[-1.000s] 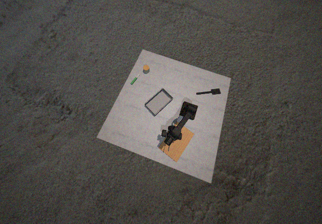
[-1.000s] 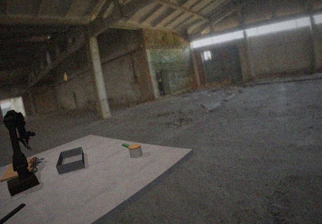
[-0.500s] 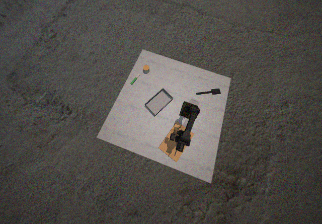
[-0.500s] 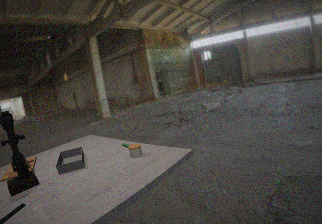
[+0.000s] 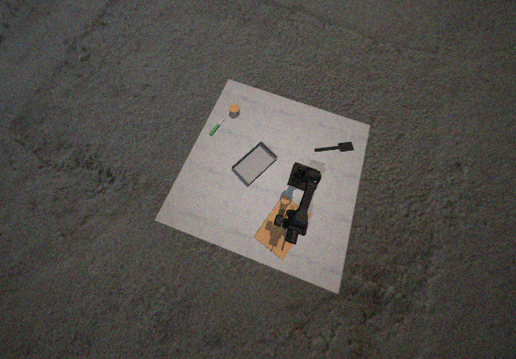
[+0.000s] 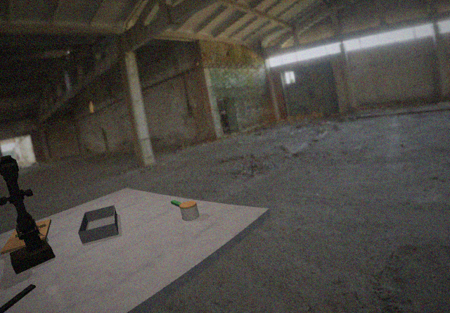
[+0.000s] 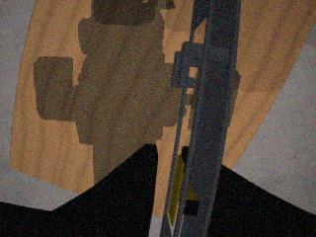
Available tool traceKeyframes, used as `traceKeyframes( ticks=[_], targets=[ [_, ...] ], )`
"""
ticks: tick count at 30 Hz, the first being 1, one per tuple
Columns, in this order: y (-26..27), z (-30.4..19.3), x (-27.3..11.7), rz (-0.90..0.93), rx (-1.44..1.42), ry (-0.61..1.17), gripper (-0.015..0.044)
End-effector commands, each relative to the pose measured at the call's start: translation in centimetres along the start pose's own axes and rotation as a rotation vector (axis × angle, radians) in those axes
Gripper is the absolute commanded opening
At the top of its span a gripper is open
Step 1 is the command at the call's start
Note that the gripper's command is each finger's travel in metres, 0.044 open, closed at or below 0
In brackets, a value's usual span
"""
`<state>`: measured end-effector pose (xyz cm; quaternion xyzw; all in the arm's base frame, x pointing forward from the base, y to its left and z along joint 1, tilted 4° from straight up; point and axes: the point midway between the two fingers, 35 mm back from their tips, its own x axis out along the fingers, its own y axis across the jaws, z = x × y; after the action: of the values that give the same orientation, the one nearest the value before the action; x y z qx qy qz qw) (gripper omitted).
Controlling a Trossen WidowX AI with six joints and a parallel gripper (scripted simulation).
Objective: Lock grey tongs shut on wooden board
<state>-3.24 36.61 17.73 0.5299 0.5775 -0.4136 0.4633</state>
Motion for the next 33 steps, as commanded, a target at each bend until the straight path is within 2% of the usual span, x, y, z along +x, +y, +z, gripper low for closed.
traceKeyframes(
  ticks=[1, 33],
  targets=[
    [0.1, -0.3, -0.2, 0.007, 0.006, 0.062, -0.015],
    [0.0, -1.0, 1.0, 0.015, 0.01, 0.55, -0.015]
  ],
)
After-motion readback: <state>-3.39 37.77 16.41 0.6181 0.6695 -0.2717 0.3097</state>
